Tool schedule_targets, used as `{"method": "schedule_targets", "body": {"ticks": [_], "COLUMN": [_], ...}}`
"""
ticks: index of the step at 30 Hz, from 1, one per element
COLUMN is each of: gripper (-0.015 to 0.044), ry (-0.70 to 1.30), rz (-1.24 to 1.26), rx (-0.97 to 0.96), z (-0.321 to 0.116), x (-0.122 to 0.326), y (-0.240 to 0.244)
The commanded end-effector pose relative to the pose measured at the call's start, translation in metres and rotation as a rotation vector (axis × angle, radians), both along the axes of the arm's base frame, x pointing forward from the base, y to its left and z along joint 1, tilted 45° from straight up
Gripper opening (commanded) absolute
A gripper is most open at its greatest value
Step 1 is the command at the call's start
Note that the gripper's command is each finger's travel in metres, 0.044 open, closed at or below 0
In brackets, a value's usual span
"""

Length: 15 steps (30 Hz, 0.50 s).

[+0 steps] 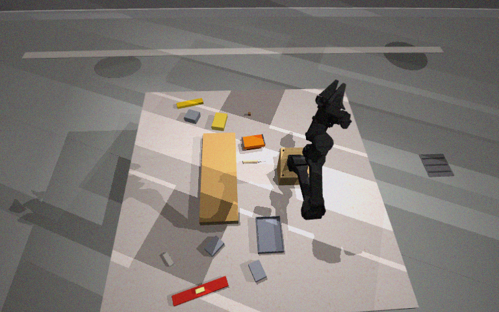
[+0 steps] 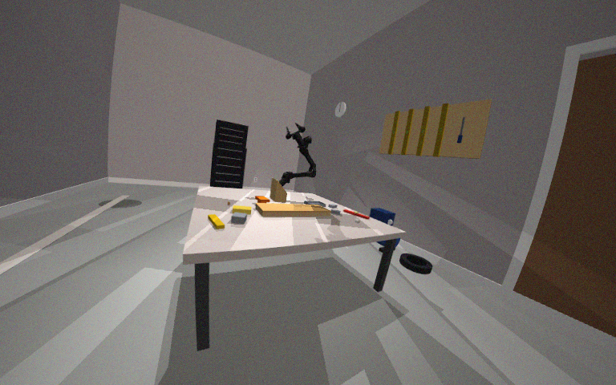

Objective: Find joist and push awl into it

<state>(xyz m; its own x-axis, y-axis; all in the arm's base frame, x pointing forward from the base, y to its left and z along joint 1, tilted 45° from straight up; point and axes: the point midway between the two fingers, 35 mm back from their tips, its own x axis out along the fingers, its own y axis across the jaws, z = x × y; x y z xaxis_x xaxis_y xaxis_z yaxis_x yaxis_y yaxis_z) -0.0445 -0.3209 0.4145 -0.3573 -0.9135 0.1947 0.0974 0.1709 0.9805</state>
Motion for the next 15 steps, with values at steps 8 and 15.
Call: {"method": "schedule_targets", "body": {"ticks": [8,15], "gripper": [0.0440,0.0440], "ry": [-0.032,-0.071], "rz": [0.324,0.485], "rx": [0.450,0.755], "z": [-0.131,-0.224], "x": [0.096,0.151], "y": [-0.081,-0.091]}}
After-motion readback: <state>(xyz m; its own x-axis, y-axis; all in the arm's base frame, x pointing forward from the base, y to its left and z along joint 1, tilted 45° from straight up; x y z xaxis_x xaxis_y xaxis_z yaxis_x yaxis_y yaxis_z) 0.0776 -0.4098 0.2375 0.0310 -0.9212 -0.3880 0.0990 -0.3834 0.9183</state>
